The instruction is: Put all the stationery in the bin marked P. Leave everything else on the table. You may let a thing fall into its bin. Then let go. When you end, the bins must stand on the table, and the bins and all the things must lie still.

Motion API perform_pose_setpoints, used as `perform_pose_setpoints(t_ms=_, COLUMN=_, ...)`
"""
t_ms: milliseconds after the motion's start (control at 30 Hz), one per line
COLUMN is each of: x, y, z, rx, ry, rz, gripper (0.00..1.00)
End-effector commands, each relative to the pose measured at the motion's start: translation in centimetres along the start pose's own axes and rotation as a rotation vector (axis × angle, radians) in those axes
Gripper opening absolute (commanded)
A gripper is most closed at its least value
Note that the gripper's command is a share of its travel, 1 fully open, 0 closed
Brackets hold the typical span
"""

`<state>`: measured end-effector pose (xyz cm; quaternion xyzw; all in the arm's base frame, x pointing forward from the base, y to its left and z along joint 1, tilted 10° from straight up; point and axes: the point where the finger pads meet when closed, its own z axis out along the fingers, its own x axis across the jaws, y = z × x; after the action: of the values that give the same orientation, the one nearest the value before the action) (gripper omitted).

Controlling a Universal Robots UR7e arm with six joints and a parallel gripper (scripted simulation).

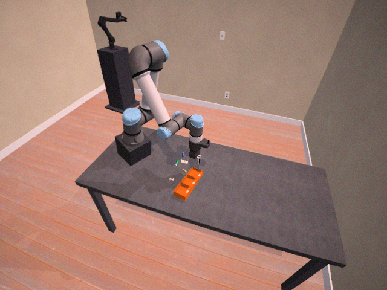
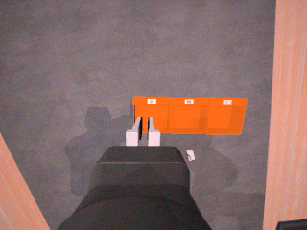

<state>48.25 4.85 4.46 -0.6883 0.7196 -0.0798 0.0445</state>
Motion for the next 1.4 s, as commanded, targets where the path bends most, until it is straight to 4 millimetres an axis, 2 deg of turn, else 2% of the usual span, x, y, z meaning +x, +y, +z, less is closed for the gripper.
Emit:
perform_pose_setpoints(t_ms=0, x=0.0, y=-0.1, z=-4.2, rx=-0.001, ry=0.000, rz=0.000, gripper=0.31)
perform_pose_setpoints(t_ms=167, x=0.0, y=-0.1, z=-8.4, rx=-0.001, ry=0.000, rz=0.000, gripper=0.31)
perform_pose_setpoints(t_ms=533, x=0.0, y=-0.1, z=-8.5, rx=-0.001, ry=0.000, rz=0.000, gripper=0.31)
perform_pose_setpoints(t_ms=567, x=0.5, y=0.4, z=-8.0, rx=-0.001, ry=0.000, rz=-0.050, gripper=0.62)
perform_pose_setpoints(t_ms=767, x=3.4, y=3.3, z=-5.1, rx=-0.002, ry=0.001, rz=-0.271, gripper=0.62)
perform_pose_setpoints(t_ms=867, x=3.9, y=3.7, z=-4.6, rx=-0.001, ry=0.000, rz=-0.317, gripper=0.62)
perform_pose_setpoints(t_ms=1333, x=10.5, y=10.4, z=2.3, rx=-0.002, ry=0.000, rz=-0.317, gripper=0.62)
perform_pose_setpoints(t_ms=1367, x=10.5, y=10.4, z=2.3, rx=-0.002, ry=0.000, rz=-0.317, gripper=0.62)
